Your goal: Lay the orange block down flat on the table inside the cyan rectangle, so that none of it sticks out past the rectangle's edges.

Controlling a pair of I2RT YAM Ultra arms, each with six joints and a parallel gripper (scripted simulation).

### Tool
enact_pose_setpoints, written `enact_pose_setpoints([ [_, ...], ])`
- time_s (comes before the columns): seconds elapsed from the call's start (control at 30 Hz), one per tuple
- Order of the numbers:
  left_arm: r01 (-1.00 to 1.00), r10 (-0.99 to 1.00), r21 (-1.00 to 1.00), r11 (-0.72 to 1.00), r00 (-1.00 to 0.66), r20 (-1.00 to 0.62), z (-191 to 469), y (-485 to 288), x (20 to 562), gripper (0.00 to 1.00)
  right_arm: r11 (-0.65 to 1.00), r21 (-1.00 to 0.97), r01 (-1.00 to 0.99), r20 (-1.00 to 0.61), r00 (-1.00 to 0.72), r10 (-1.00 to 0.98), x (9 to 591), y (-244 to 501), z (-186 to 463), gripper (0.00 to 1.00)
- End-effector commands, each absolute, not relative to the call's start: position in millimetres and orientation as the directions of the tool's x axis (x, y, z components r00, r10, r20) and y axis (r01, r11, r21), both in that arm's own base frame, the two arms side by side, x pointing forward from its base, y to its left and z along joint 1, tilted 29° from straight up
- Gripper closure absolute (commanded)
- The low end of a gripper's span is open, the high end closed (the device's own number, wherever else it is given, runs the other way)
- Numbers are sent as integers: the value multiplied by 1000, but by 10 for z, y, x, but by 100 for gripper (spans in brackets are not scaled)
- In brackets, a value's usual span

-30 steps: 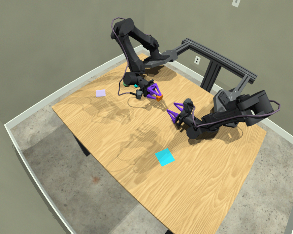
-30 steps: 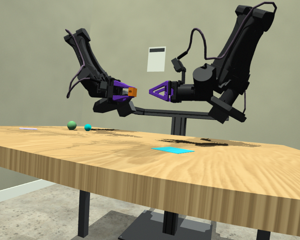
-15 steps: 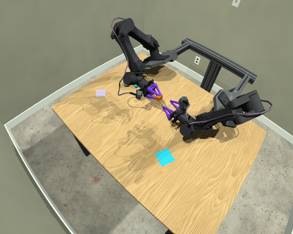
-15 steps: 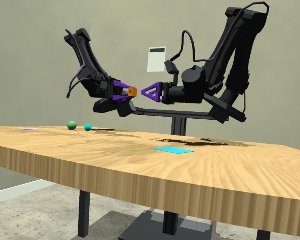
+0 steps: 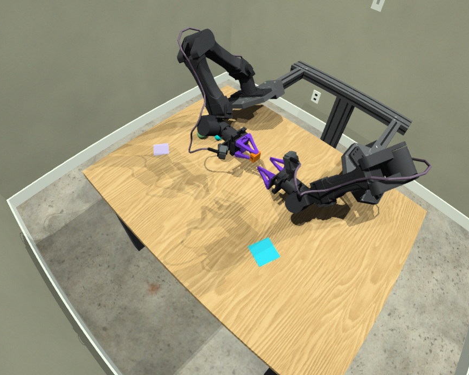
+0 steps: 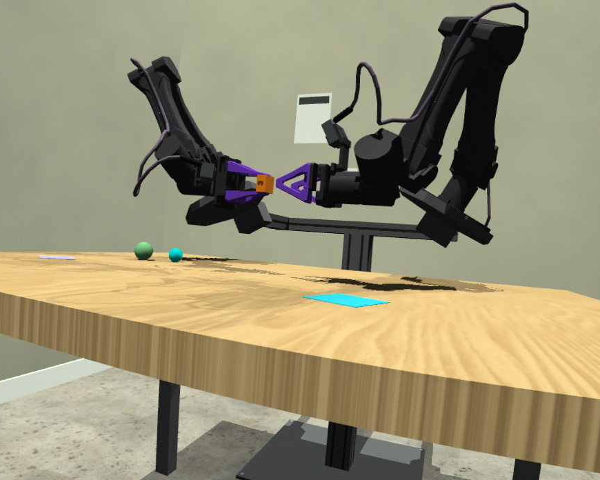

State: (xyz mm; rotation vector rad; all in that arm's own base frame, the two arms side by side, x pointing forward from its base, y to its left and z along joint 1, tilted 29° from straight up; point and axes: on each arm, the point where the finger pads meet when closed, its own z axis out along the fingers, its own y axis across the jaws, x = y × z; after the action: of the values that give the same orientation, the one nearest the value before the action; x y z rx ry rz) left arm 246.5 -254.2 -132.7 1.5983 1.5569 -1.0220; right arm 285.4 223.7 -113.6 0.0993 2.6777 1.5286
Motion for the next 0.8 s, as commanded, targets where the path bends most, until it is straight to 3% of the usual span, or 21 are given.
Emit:
enact_pose_setpoints([
  [0.0,998,458,-41,-56,-11,-889,-1368,-2684,2531,36,477,878,-35,-71,-996,59,2957,2352,-985,73],
  [0.73,998,454,-41,-56,-11,-891,-1509,-3016,2495,36,477,878,-35,-71,-996,59,2957,2352,-985,73],
  [0.77,997,451,-43,-58,-12,-892,-1504,-3018,2489,47,477,878,-35,-71,-996,59,2957,2352,-985,73],
])
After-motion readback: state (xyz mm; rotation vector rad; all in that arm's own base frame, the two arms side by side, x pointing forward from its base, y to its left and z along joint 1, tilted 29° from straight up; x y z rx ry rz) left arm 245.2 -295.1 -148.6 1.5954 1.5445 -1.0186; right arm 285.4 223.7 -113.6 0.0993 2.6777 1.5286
